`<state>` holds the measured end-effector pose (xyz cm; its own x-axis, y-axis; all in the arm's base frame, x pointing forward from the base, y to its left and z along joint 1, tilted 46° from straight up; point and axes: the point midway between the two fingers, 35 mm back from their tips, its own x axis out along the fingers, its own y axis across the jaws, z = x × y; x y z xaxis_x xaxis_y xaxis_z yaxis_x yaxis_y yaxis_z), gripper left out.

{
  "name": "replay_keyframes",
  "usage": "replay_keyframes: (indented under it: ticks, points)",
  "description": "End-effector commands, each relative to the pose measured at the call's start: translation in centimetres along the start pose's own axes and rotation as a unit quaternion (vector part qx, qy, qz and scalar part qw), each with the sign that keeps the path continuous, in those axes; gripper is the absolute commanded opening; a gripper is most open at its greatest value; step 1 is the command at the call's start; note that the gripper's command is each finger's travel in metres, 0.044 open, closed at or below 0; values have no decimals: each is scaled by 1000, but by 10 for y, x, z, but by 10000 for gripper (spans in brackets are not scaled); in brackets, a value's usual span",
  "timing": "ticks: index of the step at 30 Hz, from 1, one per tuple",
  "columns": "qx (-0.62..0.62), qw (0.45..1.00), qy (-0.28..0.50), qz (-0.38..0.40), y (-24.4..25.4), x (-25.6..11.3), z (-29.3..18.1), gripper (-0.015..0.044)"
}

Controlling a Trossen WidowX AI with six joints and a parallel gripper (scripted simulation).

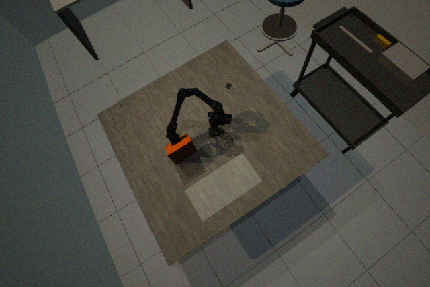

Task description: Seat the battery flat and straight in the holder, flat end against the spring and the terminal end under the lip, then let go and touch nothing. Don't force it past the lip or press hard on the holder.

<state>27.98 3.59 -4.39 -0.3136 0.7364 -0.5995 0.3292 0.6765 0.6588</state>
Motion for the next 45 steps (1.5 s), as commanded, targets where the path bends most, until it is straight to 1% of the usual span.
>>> replay_keyframes:
  ticks: [1,37,45]
  points:
    - [0,1000,15,-1,-1,4,1,82]
    - [0,992,126,0,-1,16,13,82]
    - [0,991,130,2,-1,16,15,82]
